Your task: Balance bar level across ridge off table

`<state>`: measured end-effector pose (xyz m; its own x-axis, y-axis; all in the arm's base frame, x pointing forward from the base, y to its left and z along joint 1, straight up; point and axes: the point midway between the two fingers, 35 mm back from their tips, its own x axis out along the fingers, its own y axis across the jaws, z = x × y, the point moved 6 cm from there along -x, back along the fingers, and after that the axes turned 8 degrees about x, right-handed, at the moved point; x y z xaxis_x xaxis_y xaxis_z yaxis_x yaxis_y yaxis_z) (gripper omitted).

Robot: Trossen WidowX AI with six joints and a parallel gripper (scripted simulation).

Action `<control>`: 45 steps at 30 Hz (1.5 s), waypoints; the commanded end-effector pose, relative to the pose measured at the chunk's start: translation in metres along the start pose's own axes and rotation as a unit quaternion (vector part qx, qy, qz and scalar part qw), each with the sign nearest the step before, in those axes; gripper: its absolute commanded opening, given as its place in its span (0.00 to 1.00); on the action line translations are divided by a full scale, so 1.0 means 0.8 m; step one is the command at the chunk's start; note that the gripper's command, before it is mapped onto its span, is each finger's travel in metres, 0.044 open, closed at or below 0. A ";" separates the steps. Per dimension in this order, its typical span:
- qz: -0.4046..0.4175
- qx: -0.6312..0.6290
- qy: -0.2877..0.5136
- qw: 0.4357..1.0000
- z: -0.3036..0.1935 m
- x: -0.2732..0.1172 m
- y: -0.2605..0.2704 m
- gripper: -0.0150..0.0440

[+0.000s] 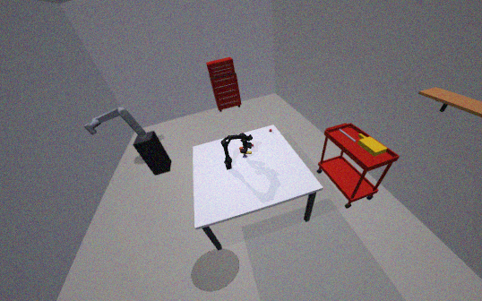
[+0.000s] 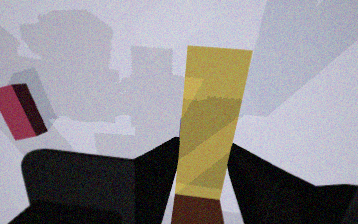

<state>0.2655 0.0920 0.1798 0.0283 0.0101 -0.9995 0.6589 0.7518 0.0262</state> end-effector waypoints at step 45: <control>0.000 0.000 0.000 1.000 0.000 0.007 0.000 0.25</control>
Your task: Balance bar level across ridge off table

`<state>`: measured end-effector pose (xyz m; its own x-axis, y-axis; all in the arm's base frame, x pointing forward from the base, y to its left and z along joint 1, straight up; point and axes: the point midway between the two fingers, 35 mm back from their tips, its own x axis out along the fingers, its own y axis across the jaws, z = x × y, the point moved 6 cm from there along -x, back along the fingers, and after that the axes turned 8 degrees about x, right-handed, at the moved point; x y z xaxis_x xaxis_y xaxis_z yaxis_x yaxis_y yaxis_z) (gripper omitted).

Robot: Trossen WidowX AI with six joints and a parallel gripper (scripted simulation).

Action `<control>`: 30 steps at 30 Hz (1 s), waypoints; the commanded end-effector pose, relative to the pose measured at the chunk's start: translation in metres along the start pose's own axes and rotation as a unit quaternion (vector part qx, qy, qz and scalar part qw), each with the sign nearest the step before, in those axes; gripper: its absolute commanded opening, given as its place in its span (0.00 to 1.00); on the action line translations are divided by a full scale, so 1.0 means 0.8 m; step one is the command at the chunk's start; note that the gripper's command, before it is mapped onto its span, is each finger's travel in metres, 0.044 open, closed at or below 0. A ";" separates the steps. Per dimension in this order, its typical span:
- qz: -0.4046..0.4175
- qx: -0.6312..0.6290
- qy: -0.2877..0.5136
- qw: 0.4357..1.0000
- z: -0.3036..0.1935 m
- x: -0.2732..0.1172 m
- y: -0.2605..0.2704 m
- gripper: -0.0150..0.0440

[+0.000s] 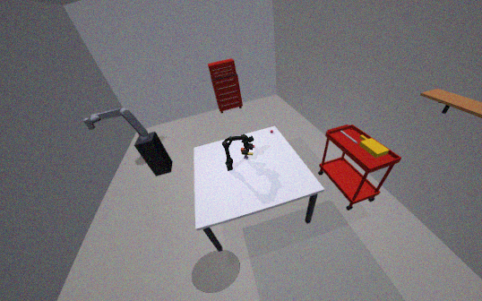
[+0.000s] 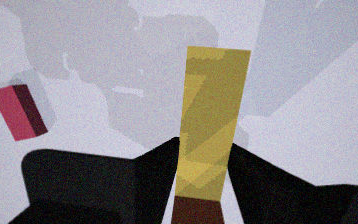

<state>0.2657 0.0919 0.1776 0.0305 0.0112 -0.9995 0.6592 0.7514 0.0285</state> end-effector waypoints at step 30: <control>-0.001 0.000 0.000 1.000 0.001 0.003 0.000 0.25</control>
